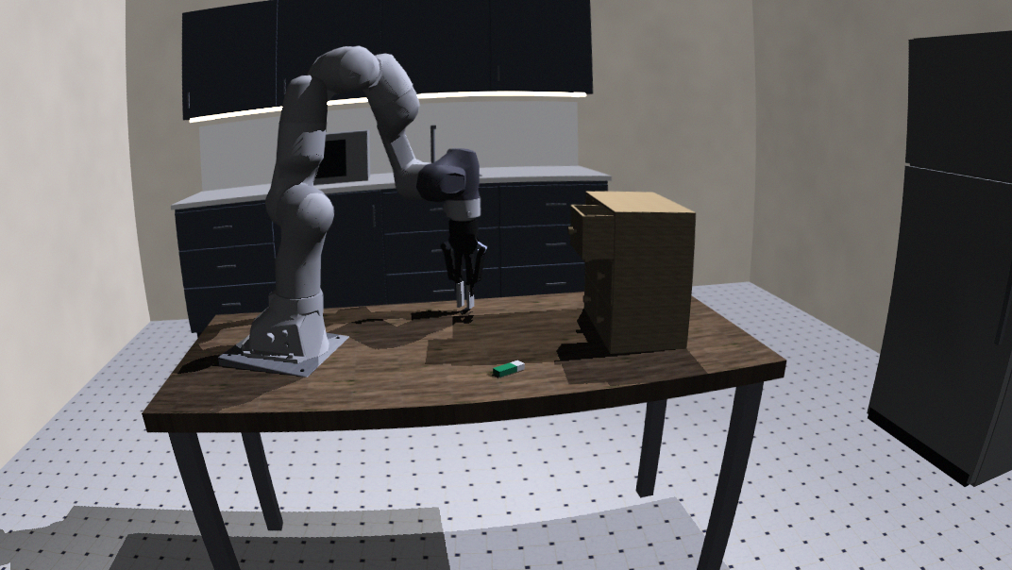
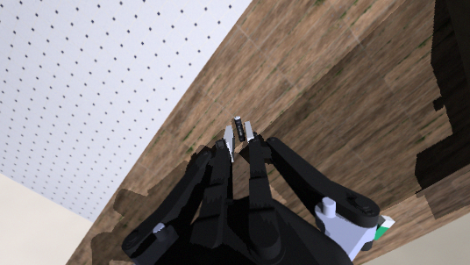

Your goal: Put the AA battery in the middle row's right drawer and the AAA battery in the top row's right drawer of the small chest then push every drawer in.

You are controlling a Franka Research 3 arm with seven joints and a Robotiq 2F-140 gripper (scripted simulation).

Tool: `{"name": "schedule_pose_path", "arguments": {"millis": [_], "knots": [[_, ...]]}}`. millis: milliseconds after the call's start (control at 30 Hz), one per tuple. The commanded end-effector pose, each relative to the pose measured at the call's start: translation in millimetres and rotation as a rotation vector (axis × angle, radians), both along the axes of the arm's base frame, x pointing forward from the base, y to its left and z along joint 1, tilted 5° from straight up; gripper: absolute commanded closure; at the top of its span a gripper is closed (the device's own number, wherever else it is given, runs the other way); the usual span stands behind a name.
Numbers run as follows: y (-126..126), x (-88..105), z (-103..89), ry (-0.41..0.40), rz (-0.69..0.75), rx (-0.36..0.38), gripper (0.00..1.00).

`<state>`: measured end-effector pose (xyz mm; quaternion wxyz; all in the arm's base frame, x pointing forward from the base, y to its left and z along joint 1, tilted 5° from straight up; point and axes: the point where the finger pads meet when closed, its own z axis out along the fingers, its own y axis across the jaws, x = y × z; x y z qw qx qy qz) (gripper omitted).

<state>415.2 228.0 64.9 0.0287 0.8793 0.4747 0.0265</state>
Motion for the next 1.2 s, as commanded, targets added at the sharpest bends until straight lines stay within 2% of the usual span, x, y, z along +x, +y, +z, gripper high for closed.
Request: {"name": "schedule_pose_path", "arguments": {"millis": [0, 267, 1000, 1033, 1167], "knots": [[-1.3, 2.4, -5.8, -0.003, -0.002, 0.0, 0.85], [-1.5, 2.9, -12.2, -0.003, -0.002, 0.0, 0.85], [-1.5, 2.9, -12.4, -0.003, -0.002, 0.0, 0.85], [-1.5, 2.9, -12.4, -0.003, -0.002, 0.0, 0.97], [-1.5, 2.9, -12.4, -0.003, -0.002, 0.0, 0.97]]}}
